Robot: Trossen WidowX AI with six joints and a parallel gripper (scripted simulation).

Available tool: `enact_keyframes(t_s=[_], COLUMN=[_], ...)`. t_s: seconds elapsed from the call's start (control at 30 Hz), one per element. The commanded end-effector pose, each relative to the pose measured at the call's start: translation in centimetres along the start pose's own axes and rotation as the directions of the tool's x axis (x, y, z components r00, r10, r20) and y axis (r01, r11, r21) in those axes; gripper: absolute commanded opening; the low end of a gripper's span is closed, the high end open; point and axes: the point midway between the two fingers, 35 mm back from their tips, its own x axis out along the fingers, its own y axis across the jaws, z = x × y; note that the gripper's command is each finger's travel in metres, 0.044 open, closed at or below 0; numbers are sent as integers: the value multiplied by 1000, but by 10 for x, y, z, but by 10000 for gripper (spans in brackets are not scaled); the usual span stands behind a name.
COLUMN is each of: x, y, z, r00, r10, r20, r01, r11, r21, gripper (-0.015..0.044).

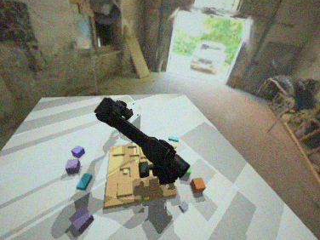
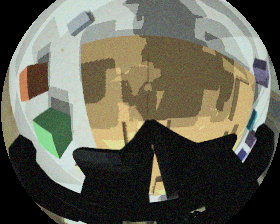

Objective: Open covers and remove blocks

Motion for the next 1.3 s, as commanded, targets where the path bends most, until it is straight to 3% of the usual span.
enact_keyframes(t_s=[0.0,1.27], x=[5,-10], y=[-3,7], z=[8,-32], r00=[1000,1000], r10=[-3,-1], r20=[12,10], r01=[3,1], r11=[1000,1000], r21=[23,22], gripper=[0,0])
